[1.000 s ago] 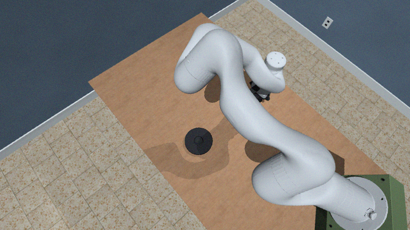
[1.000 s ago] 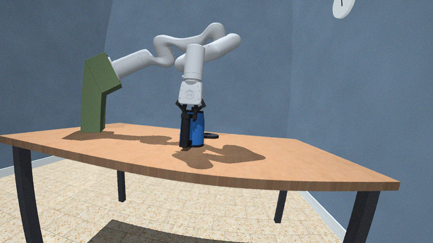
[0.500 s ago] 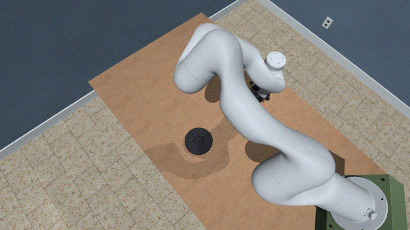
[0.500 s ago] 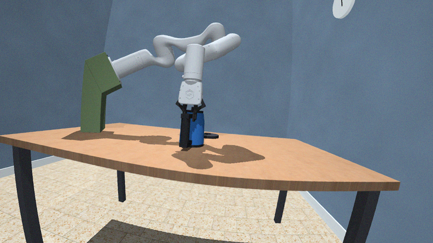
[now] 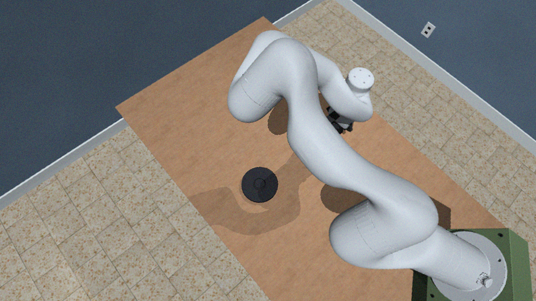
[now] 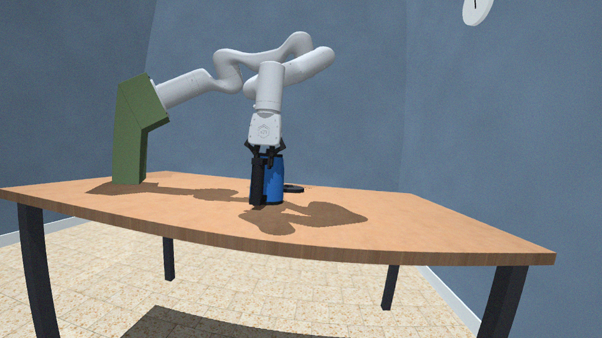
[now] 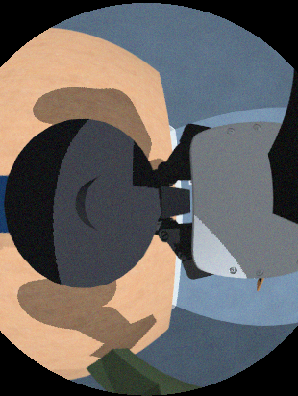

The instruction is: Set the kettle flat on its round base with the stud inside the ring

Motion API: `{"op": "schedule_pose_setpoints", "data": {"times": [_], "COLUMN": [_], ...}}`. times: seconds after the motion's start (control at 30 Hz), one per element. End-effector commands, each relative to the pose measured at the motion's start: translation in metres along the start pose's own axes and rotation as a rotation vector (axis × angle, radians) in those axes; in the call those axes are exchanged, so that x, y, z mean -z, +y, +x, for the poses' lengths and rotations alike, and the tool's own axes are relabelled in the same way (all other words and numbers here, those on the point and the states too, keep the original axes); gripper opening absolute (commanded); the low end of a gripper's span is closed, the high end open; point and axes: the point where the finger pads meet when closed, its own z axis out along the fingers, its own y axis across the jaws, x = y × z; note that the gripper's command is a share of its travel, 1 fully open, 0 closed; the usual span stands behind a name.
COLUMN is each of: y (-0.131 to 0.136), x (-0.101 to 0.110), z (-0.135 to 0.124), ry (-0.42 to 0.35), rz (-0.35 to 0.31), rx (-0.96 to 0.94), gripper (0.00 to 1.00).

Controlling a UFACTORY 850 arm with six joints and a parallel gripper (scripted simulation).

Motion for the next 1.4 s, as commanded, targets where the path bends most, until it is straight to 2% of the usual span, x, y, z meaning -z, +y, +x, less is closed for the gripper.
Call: {"op": "schedule_pose_setpoints", "data": {"times": [0.0, 1.0, 1.37], "y": [0.0004, 0.0004, 0.0004], "x": [0.0004, 0.0007, 0.0066], "z": [-0.0003, -0.0003, -0.0003], "ry": [-0.001, -0.001, -0.001], "rz": [-0.001, -0.001, -0.001], "rx": [0.000, 0.000, 0.000], "gripper": [0.00, 0.00, 0.00]}}
